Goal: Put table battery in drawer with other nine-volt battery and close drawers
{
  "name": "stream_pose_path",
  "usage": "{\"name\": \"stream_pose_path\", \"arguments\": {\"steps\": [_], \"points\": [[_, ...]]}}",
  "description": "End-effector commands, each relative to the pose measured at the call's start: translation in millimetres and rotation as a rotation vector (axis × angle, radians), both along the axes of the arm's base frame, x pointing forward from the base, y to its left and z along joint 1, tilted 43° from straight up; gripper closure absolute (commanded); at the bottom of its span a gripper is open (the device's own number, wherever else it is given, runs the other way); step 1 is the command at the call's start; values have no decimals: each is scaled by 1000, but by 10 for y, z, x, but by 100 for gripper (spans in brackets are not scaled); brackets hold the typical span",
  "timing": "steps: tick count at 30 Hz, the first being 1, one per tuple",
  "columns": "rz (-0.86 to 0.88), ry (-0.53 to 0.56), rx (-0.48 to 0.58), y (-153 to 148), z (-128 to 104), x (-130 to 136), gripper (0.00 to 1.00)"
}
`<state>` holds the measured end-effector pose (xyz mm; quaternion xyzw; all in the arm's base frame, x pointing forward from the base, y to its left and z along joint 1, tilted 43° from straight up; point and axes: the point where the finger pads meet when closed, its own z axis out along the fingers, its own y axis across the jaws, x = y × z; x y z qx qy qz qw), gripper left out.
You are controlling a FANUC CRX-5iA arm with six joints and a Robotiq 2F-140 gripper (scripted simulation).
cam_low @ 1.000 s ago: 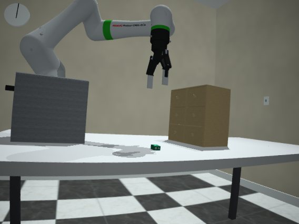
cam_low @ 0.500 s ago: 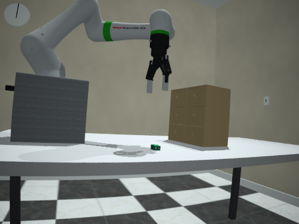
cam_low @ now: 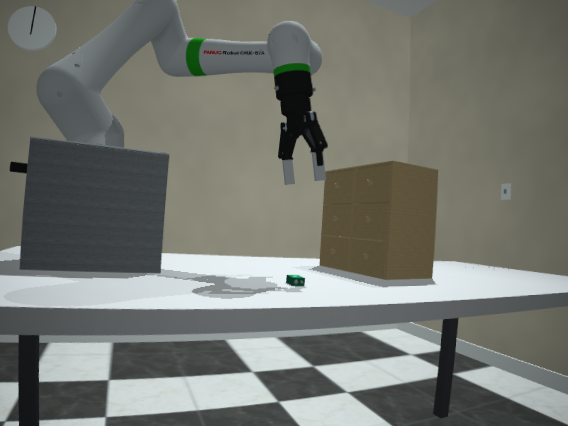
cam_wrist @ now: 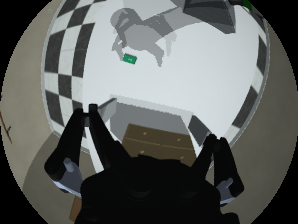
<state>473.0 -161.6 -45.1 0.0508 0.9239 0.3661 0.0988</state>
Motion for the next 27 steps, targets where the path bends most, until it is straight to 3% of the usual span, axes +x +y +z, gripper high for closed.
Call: {"name": "stream_pose_path", "arguments": {"steps": [1,10,27], "points": [[-85,-90,-3,79,-90,125,0],[-292,-309,-9,267,-299,425,0],[-513,-542,-16,466,-521,745,0]]}}
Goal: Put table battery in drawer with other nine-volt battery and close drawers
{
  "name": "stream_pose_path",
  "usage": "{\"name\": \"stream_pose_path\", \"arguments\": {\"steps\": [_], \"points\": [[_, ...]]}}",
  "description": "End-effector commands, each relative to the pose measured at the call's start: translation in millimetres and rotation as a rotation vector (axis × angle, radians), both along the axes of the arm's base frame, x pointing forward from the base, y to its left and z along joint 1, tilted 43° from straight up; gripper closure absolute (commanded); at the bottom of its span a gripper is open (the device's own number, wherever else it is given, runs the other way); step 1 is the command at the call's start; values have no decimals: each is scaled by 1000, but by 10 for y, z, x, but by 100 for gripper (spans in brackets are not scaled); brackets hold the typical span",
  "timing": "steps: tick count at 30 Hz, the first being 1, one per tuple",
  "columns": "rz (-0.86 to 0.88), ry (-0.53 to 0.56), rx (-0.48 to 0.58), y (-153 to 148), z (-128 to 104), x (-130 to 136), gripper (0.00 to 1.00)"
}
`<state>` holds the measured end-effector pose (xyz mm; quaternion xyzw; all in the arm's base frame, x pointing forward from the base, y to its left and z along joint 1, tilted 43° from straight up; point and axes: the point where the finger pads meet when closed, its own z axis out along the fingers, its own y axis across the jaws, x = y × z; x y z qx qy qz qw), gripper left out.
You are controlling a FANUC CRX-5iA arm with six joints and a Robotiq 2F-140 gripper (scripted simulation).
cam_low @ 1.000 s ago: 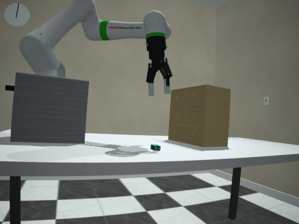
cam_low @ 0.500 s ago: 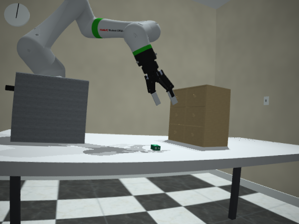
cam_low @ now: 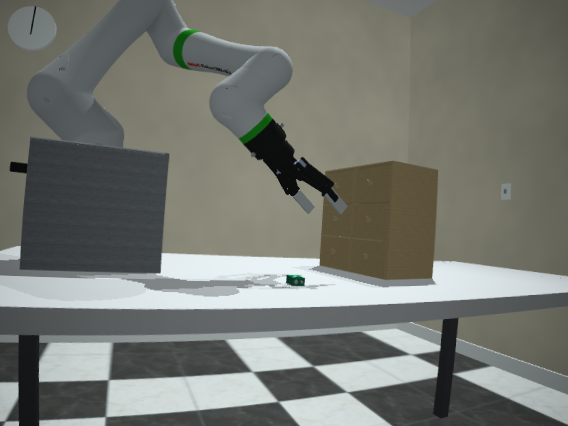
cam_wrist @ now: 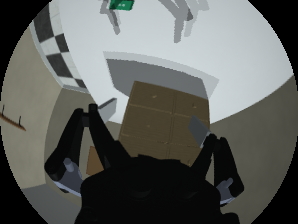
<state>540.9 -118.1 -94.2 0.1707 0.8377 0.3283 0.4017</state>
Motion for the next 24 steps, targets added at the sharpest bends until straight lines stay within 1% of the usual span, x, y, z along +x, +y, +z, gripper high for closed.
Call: {"name": "stream_pose_path", "arguments": {"steps": [1,11,22,23,24], "points": [[-44,-47,-2,31,-30,66,0],[-103,-111,-4,88,-90,153,0],[-116,-122,-5,94,-102,169,0],[-116,-122,-5,94,-102,169,80],[-116,-122,-5,94,-102,169,80]]}}
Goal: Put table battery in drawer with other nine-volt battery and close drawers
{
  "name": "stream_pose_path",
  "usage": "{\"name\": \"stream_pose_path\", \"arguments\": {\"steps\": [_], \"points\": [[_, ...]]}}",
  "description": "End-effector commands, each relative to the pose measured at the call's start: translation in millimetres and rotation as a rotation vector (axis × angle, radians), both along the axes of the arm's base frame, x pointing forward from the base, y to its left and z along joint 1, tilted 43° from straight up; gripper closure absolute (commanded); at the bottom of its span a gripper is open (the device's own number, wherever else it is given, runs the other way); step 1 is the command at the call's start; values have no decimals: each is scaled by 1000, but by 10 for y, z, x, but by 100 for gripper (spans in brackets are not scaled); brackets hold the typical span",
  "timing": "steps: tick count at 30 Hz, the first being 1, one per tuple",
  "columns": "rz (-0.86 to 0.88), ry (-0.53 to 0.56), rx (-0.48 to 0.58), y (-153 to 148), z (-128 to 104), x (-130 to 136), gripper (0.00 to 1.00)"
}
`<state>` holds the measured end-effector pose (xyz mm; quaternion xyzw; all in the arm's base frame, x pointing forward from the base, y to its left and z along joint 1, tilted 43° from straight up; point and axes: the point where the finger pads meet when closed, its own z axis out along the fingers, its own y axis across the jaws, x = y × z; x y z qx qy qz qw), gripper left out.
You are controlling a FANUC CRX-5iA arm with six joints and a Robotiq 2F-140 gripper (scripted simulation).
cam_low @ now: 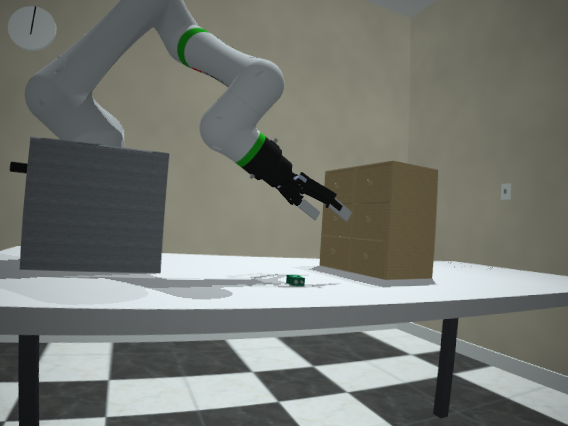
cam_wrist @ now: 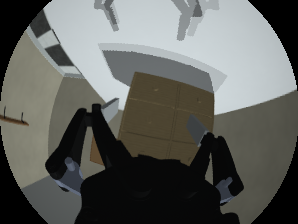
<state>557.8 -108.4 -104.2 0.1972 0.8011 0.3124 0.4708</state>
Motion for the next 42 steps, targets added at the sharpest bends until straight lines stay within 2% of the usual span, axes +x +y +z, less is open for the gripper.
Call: {"name": "stream_pose_path", "arguments": {"steps": [1,29,42], "points": [[0,0,0,-3,-1,0,80],[0,0,0,61,-71,67,80],[0,0,0,437,-483,465,80]]}}
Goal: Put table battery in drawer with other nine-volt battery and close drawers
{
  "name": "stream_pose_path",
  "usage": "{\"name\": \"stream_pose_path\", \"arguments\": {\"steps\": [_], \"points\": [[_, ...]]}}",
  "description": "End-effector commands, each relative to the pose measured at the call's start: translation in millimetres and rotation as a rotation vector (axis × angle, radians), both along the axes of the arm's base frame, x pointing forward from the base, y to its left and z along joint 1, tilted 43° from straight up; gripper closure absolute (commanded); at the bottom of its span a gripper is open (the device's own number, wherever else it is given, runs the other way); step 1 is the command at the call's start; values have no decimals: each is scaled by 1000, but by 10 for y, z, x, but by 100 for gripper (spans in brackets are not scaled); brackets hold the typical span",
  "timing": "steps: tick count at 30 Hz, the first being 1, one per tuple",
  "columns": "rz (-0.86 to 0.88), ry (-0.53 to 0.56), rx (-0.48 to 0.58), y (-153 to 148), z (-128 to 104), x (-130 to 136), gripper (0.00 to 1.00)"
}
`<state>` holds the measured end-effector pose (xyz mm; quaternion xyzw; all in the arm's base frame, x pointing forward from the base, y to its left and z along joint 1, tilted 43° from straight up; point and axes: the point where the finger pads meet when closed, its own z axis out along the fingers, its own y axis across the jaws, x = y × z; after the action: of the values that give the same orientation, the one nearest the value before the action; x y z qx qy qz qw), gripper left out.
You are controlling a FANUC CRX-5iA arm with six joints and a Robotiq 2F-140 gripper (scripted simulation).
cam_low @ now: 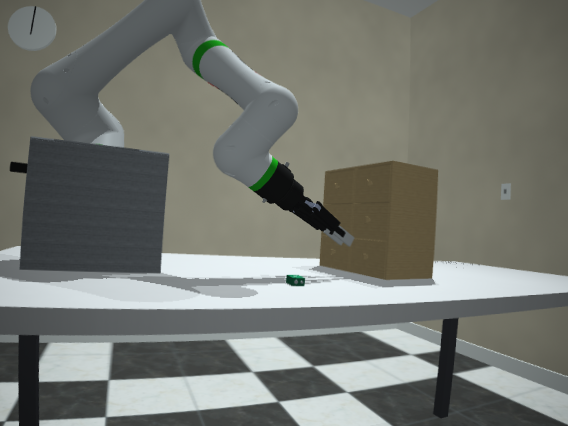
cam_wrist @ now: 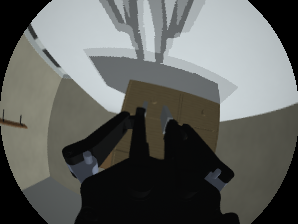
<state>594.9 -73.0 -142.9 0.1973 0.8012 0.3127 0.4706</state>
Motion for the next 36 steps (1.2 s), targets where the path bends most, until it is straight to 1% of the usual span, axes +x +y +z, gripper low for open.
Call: {"name": "stream_pose_path", "arguments": {"steps": [1,12,36], "points": [[-1,0,-1,113,-128,126,80],[-1,0,-1,272,-302,294,80],[-1,0,-1,280,-310,302,80]]}}
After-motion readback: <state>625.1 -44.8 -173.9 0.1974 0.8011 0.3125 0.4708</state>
